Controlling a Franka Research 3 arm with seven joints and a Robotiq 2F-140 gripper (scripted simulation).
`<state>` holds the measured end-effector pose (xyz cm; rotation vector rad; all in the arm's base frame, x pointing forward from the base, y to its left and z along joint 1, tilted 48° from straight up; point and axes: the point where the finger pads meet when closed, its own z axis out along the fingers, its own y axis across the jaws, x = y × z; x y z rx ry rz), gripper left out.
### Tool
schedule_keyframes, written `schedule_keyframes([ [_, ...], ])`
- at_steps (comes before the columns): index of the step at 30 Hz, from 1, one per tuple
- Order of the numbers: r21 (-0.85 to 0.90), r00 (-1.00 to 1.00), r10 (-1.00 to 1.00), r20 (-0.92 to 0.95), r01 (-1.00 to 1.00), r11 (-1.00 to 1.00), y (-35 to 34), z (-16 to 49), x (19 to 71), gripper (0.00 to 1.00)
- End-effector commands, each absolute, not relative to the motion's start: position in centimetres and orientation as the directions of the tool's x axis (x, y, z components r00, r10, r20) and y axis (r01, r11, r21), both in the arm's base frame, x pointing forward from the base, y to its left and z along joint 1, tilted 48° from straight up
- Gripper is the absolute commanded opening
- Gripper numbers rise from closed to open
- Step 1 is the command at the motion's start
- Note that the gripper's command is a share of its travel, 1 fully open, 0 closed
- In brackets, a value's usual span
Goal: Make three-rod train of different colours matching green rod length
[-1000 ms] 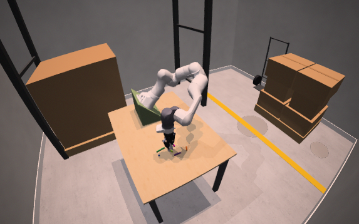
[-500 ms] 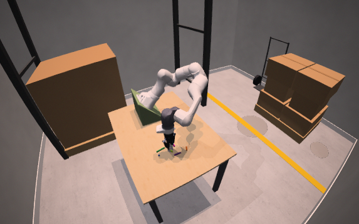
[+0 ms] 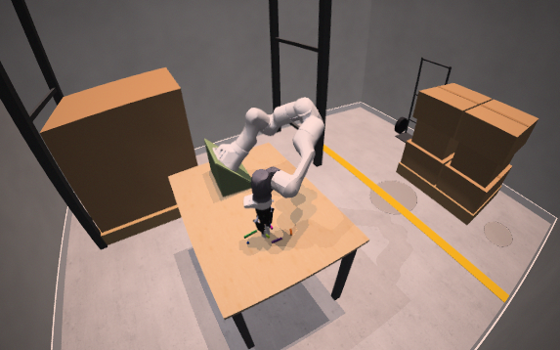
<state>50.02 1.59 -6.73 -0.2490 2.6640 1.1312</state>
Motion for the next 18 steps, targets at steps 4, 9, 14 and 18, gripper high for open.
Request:
schedule_keyframes([
  [4,0.680,-0.956,-0.067,-0.286,-0.252,0.689,1.56,-6.86,50.13,0.15],
  [9,0.680,-0.956,-0.067,-0.286,-0.252,0.689,1.56,-6.86,50.13,0.15],
  [14,0.680,-0.956,-0.067,-0.286,-0.252,0.689,1.56,-6.86,50.13,0.03],
  [18,0.680,-0.956,-0.067,-0.286,-0.252,0.689,1.56,-6.86,50.13,0.03],
])
